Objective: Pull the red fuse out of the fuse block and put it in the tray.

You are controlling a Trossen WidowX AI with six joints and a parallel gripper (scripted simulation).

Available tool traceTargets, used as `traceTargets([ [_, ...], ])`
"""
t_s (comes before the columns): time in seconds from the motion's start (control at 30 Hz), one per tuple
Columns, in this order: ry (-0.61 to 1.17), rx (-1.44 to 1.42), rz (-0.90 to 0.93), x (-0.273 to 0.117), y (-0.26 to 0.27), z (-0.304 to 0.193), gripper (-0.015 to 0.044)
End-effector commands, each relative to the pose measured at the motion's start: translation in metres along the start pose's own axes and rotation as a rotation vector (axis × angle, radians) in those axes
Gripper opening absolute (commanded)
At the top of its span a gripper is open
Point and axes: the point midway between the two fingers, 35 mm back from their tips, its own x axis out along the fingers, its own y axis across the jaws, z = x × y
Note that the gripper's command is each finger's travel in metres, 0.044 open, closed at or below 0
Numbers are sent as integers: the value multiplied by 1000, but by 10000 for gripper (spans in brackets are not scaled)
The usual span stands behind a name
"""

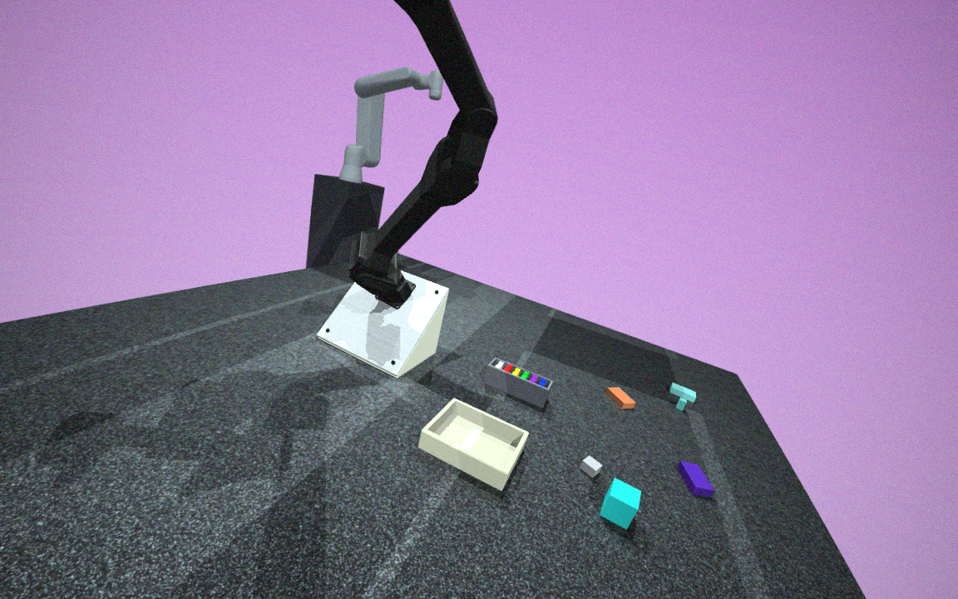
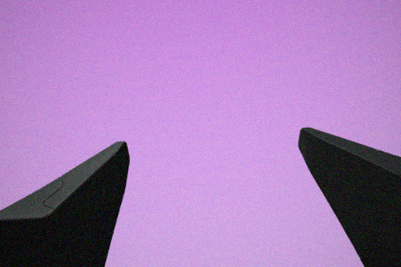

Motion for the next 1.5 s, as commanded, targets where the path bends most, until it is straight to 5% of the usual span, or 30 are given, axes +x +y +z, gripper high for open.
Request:
traceTargets([
  [0.0, -3, 1, -5, 0, -2, 1, 374],
  [0.4, -53, 47, -345, -39, -149, 30, 65],
  [0.63, 8, 106, -596, -83, -246, -4, 65],
  [0.97, 202, 287, -810, -141, -313, -98, 65],
  [1.47, 607, 457, -942, -208, -296, -255, 65],
])
